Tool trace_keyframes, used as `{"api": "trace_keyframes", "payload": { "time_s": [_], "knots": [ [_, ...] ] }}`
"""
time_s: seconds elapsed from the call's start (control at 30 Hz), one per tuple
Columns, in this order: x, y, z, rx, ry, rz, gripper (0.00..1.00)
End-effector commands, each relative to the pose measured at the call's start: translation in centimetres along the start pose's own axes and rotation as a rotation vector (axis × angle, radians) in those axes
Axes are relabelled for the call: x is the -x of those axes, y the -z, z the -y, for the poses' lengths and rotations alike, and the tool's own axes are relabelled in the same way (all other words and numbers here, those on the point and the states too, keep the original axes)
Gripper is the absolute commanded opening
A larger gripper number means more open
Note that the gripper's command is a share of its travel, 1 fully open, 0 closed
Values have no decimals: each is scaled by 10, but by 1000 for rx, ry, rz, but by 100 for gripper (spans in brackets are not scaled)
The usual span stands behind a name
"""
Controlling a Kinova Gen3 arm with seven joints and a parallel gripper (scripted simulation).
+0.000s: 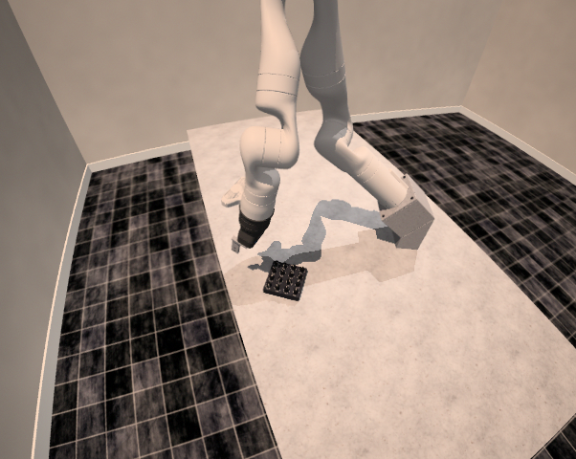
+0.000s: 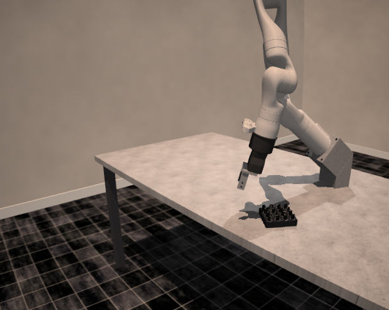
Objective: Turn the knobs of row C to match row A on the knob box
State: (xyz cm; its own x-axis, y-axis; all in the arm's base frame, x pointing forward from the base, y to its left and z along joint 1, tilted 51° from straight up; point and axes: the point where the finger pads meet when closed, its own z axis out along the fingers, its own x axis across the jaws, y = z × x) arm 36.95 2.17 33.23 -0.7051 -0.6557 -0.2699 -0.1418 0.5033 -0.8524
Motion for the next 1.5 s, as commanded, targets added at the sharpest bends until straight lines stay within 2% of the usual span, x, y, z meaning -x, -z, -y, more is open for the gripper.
{"api": "trace_keyframes", "payload": {
  "time_s": [0.0, 0.1, 0.13, 0.3, 0.33, 0.37, 0.53, 0.6, 0.77, 0.93, 1.1, 1.47],
  "knots": [
    [-1, -2, -2, 2, -13, -2, 100],
    [0, -1, -2, 1, -13, 0, 100],
    [0, -4, -15, 17, 8, 5, 100],
    [1, -4, -15, 17, 7, 7, 100],
    [1, -7, -27, 33, 27, 12, 100],
    [1, -7, -27, 33, 27, 12, 100],
    [2, -16, -85, 111, 115, 39, 100],
    [2, -16, -85, 111, 115, 39, 100],
    [-4, -21, -126, 174, 171, 51, 100],
    [-10, -22, -152, 216, 205, 56, 100],
    [-13, -24, -161, 233, 214, 57, 100],
    [-11, -22, -165, 238, 220, 64, 100]
  ]
}}
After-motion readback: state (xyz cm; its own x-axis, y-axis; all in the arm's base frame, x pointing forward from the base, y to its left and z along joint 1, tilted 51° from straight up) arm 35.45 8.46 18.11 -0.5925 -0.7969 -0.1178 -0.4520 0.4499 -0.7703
